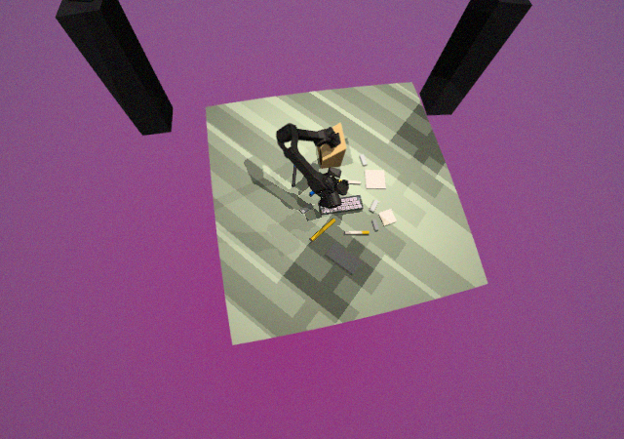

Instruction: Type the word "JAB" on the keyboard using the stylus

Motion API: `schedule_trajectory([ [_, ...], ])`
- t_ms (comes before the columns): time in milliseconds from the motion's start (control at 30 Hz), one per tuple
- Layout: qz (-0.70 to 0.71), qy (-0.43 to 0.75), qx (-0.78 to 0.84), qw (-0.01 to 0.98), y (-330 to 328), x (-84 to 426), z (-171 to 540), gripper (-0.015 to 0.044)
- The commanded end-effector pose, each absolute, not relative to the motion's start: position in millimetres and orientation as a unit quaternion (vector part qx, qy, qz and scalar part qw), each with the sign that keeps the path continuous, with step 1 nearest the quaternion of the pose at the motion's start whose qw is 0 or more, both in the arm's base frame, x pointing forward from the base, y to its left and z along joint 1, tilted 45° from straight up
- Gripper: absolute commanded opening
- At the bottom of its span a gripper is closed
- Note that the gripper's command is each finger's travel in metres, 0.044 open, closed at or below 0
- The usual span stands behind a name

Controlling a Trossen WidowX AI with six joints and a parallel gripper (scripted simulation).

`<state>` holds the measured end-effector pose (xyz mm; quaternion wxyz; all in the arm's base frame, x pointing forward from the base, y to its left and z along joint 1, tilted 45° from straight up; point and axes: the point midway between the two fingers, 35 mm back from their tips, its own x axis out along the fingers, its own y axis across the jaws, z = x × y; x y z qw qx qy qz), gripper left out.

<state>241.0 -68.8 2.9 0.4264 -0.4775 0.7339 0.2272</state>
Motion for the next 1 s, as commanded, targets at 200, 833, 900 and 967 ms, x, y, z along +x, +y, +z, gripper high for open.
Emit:
schedule_trajectory([
  [200,0.57,0.535,-0.569,0.254,-109.3,198.4,32.2,0.015],
  [833,0.592,0.51,-0.578,0.236,-111.4,195.2,33.8,0.015],
  [900,0.592,0.51,-0.578,0.236,-111.4,195.2,33.8,0.015],
  [967,0.592,0.51,-0.578,0.236,-111.5,195.2,33.6,0.015],
])
